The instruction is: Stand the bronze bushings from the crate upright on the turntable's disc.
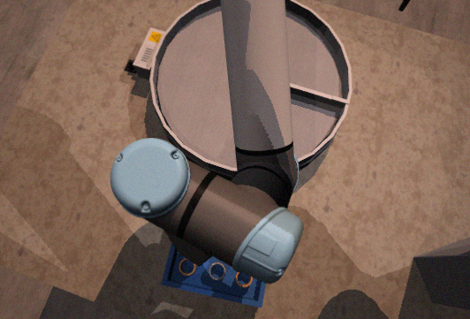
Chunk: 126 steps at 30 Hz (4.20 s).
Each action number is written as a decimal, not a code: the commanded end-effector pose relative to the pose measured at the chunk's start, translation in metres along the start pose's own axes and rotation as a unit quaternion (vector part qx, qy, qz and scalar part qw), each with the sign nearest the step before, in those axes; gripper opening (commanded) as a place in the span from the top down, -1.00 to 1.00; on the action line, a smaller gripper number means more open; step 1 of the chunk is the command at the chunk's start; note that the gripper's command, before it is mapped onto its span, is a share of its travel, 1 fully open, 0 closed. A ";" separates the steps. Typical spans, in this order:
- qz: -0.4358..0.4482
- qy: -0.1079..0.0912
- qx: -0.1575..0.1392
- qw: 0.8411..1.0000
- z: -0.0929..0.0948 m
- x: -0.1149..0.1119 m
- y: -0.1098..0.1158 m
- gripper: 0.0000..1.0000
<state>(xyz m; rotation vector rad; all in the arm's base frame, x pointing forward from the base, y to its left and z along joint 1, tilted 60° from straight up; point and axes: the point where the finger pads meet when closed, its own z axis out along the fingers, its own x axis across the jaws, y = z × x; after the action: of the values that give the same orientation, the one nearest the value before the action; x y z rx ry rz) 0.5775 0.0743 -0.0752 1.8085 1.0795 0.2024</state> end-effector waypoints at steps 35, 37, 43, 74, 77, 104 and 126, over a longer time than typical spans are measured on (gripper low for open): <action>0.000 0.001 -0.001 1.000 -0.001 0.004 0.001 -0.52; 0.000 0.001 -0.001 1.000 -0.001 0.004 0.001 -0.52; 0.000 0.001 -0.001 1.000 -0.001 0.004 0.001 -0.52; 0.000 0.001 -0.001 1.000 0.057 0.004 0.001 -0.52; 0.000 0.001 -0.001 1.000 0.057 0.004 0.001 -0.52; 0.001 0.001 -0.001 1.000 0.057 0.003 0.001 -0.52; 0.001 0.001 -0.001 1.000 0.057 0.004 0.003 -0.52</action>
<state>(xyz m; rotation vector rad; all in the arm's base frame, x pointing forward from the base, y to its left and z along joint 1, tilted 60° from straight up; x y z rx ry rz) 0.6110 0.0383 -0.1045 1.8088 1.0799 0.2008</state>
